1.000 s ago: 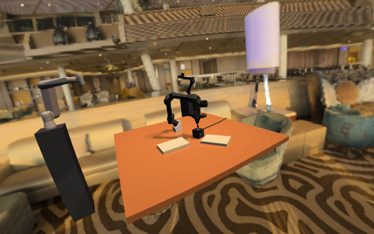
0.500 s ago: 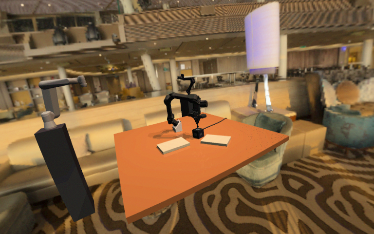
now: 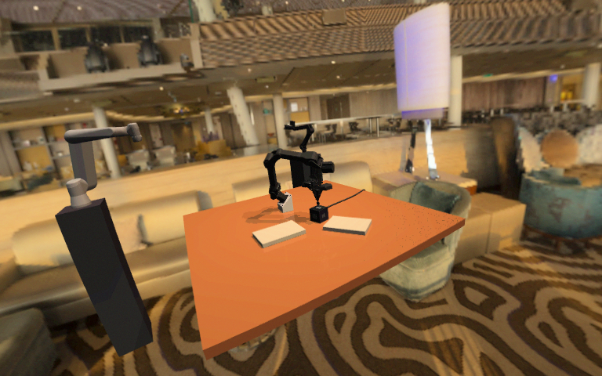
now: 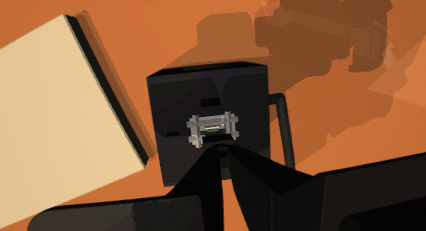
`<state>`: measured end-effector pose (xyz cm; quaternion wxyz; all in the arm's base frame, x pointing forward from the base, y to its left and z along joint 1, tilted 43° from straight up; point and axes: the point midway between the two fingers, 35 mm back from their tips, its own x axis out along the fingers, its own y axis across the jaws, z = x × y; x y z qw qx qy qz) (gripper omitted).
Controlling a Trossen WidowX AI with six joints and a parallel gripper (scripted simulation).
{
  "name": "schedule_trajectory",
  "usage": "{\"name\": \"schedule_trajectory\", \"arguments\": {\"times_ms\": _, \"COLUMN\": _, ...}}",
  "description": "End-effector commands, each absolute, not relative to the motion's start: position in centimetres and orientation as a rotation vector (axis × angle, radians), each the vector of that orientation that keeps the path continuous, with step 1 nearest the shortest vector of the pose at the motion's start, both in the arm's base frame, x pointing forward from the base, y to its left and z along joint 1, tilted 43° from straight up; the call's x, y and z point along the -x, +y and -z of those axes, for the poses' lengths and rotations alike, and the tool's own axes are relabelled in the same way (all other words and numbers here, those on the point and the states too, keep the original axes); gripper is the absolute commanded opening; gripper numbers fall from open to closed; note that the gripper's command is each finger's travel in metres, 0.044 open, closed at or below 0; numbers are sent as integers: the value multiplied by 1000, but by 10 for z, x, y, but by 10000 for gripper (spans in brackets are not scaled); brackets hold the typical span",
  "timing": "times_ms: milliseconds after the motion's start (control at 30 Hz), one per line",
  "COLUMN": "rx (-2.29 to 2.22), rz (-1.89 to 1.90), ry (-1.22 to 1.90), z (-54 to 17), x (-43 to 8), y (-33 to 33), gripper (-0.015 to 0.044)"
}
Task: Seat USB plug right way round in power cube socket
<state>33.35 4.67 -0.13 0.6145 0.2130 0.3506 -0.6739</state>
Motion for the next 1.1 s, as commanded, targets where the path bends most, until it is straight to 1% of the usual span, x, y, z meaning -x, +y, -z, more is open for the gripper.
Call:
{"name": "schedule_trajectory", "arguments": {"times_ms": 0, "rx": -492, "rz": 1558, "ry": 800, "z": 2, "x": -334, "y": 45, "gripper": 0}}
{"name": "schedule_trajectory", "arguments": {"times_ms": 1067, "rx": -492, "rz": 1558, "ry": 798, "z": 5, "x": -333, "y": 42, "gripper": 0}}
